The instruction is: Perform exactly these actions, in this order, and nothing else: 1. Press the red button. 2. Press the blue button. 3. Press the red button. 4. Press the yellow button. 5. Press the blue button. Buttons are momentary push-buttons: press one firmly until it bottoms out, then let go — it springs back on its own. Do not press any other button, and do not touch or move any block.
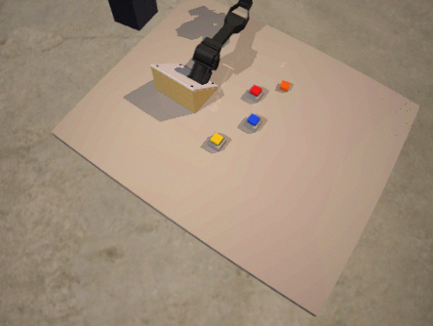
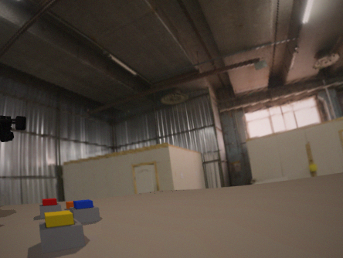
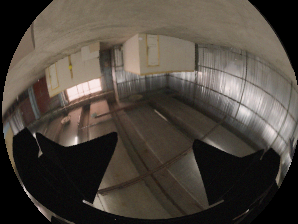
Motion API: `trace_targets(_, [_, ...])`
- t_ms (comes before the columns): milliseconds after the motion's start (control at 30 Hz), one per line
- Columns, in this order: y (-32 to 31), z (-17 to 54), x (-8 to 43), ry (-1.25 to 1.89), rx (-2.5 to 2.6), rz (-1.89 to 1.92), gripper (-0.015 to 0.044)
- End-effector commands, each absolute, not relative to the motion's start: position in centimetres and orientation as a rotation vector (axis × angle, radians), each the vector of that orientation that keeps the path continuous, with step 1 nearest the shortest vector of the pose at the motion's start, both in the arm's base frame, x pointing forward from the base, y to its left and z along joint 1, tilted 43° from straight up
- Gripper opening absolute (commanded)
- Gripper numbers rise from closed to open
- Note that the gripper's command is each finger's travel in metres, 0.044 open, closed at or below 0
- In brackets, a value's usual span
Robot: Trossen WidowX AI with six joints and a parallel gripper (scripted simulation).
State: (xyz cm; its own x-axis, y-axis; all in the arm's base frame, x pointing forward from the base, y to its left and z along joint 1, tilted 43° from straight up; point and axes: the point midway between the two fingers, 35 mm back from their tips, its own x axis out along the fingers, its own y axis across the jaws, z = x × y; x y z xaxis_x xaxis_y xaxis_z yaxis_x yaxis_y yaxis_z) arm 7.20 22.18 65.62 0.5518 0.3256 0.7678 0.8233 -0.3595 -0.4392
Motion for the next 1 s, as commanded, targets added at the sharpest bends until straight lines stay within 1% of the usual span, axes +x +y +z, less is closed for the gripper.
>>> trace_targets(0, [21.4,65.9,7.1,-0.921,-1.903,-0.735,0.04])
trace_targets(33, [19.0,66.6,6.9,-0.889,-1.83,-0.748,0.04])
trace_targets(67, [15.0,67.3,6.9,-0.833,-1.711,-0.762,0.04])
trace_targets(233, [7.2,67.7,7.5,-0.715,-1.484,-0.767,0.04])
trace_targets(433, [-5.5,64.3,10.7,-0.476,-1.101,-0.714,0.04])
trace_targets(567, [-12.4,59.4,14.1,-0.295,-0.854,-0.639,0.04])
trace_targets(700, [-17.1,53.0,17.8,-0.102,-0.626,-0.539,0.04])
trace_targets(833, [-19.6,45.3,21.3,0.106,-0.405,-0.416,0.04])
trace_targets(967, [-19.5,36.9,24.1,0.334,-0.186,-0.266,0.04])
